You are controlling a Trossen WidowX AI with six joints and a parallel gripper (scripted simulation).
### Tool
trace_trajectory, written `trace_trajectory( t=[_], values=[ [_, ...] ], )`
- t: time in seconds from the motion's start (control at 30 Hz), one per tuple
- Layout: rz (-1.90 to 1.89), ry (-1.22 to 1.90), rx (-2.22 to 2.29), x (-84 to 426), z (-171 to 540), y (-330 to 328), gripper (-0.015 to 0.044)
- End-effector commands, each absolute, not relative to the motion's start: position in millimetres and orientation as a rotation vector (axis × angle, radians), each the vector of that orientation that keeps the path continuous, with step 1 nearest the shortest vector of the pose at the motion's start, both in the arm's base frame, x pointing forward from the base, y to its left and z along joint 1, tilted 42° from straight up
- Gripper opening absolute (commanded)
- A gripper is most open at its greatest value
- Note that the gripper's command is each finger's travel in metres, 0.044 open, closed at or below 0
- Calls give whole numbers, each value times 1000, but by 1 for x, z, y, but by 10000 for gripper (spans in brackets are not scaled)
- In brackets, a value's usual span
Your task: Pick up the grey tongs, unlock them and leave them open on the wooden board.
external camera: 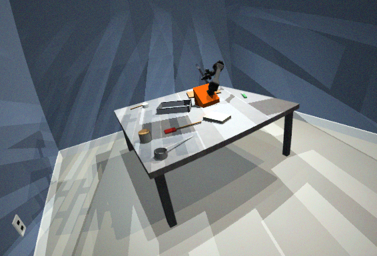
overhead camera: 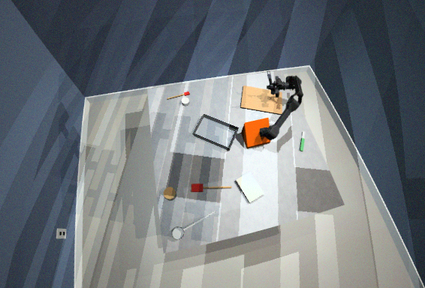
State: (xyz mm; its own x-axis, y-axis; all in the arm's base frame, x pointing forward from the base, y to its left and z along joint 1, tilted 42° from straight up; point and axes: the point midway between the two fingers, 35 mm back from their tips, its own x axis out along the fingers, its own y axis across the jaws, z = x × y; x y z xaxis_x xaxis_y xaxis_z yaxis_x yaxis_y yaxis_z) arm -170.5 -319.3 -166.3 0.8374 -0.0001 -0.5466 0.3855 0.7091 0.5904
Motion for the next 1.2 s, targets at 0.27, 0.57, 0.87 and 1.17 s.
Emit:
trace_trajectory(
  t=[0.27,0.57,0.87,1.17],
  values=[
    [18,914,856,-147,-172,-321,-150],
    [174,1287,880,-140,-169,-328,-150],
    [254,1657,837,-137,-158,-346,-150],
    [255,1664,835,-137,-157,-346,-150]
  ],
)
